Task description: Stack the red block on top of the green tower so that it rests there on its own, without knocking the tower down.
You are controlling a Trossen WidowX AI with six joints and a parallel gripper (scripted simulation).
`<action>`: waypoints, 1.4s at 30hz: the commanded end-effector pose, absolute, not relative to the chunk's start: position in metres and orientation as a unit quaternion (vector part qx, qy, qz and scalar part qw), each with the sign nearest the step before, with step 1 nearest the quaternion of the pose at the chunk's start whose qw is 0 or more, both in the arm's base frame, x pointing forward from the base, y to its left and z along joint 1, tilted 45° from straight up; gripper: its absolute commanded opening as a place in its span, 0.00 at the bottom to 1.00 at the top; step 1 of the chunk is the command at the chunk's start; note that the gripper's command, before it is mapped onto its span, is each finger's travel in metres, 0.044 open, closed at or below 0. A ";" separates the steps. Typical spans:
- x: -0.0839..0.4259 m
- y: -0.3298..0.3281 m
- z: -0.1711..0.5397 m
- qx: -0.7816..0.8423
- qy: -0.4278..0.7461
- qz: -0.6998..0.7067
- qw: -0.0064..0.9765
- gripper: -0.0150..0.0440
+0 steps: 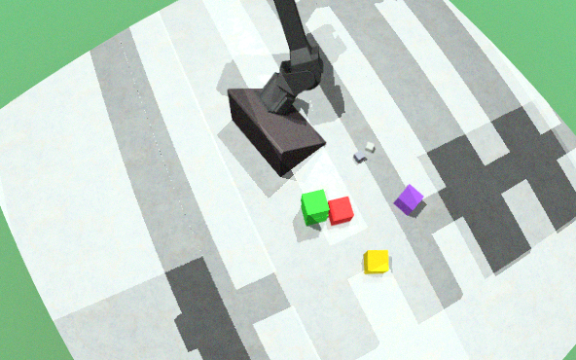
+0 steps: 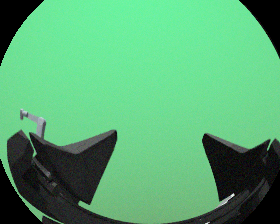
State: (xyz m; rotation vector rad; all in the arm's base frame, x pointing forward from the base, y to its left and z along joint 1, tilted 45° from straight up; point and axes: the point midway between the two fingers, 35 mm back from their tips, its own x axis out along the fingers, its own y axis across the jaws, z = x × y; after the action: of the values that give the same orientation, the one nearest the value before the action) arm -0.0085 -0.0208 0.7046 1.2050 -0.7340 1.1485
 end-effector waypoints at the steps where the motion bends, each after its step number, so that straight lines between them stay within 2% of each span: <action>1: 0.027 0.023 0.694 0.461 -0.302 0.464 0.693 1.00; 6: 0.085 0.072 0.669 0.352 -0.277 0.401 0.799 1.00; 12: 0.131 0.101 0.643 0.265 -0.243 0.360 0.861 1.00; 21: 0.260 0.146 0.532 0.005 -0.084 0.286 0.954 1.00; 31: 0.361 0.120 0.371 -0.234 0.129 0.271 0.925 1.00; 36: 0.383 0.088 0.301 -0.303 0.215 0.287 0.883 1.00; 42: 0.387 0.061 0.237 -0.340 0.290 0.329 0.832 1.00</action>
State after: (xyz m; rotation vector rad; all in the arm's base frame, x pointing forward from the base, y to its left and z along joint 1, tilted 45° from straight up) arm 0.3878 0.0741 0.2662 -0.6898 0.5401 0.6473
